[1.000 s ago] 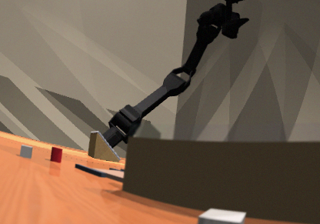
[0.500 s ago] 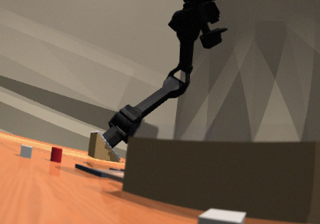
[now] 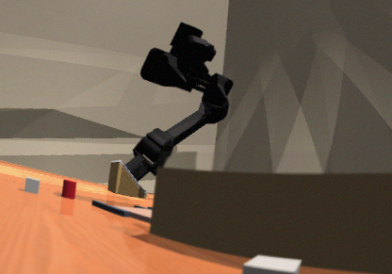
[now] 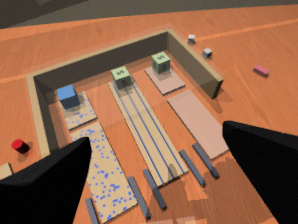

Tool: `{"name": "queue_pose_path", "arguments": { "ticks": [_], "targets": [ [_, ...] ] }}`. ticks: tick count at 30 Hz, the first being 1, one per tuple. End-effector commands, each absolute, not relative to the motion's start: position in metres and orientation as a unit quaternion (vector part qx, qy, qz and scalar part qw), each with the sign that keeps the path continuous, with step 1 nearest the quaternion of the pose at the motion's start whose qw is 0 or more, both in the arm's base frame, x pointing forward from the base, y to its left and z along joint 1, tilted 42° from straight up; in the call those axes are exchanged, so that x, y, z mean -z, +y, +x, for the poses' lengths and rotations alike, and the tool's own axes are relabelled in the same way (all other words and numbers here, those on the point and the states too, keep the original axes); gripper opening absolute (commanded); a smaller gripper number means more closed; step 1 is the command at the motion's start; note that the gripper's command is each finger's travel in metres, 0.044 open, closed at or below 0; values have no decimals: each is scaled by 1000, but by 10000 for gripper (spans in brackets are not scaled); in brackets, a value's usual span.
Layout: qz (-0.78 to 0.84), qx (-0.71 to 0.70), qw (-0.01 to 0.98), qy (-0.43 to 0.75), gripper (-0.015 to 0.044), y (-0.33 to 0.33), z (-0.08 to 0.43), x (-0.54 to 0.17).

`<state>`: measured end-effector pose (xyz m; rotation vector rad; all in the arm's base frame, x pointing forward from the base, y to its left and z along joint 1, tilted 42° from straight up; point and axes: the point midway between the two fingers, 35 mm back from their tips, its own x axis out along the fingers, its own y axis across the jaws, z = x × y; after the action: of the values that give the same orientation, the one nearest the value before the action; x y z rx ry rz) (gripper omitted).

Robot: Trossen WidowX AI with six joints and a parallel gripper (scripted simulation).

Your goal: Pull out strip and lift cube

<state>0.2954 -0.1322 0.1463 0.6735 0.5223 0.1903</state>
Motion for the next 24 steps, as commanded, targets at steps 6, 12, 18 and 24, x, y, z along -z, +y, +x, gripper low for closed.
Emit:
{"name": "queue_pose_path", "arguments": {
  "ticks": [6,12,18,24],
  "targets": [
    [337,-93,903,249,400,-128,291,-144],
    [314,-114,891,308,269,-129,314,-135],
    [261,-170,856,412,111,-120,348,-111],
    [197,-251,799,510,0,-99,372,-84]
  ]
}}
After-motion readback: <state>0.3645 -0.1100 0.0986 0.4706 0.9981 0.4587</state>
